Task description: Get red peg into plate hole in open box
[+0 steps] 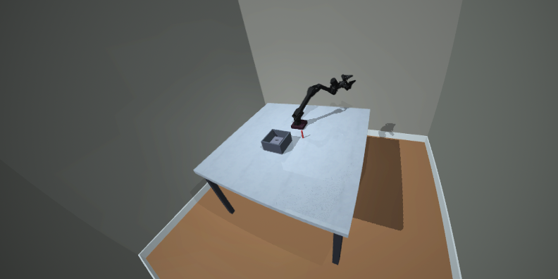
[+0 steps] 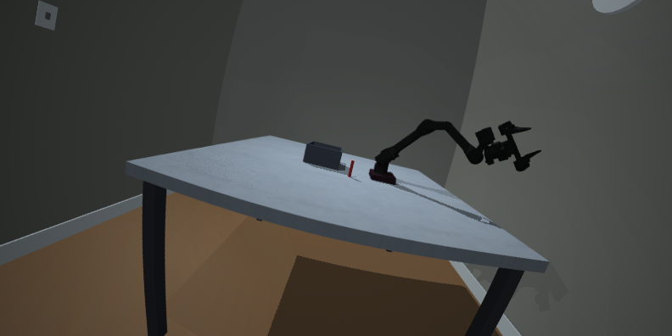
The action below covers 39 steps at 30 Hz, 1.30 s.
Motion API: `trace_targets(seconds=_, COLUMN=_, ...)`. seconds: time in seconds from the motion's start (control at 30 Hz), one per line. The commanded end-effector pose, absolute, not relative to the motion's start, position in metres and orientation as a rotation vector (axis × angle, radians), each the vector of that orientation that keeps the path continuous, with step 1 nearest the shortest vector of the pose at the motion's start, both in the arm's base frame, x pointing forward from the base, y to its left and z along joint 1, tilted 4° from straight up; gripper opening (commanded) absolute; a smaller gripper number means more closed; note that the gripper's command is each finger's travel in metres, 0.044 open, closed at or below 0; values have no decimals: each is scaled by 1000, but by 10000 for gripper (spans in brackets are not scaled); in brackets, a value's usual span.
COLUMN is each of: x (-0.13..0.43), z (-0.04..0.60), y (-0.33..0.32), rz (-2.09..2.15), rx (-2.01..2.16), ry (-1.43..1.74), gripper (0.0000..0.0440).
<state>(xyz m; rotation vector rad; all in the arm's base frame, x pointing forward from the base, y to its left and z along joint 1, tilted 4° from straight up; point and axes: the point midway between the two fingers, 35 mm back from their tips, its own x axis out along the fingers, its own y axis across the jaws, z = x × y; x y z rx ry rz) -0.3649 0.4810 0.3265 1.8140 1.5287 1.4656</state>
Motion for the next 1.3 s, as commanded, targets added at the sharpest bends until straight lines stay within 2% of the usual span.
trace_targets(seconds=0.0, x=-361, z=327, y=483, rz=1465, rx=1797, ry=1505, gripper=422)
trace_targets(seconds=0.03, x=-356, z=327, y=487, rz=1463, rx=1778, ry=1481, gripper=440)
trace_targets(seconds=0.73, x=-186, z=277, y=565, rz=1284, rx=1165, ry=1118, gripper=440)
trace_targets(seconds=1.27, x=-16, z=213, y=538, rz=967, rx=705, ry=1046, gripper=440)
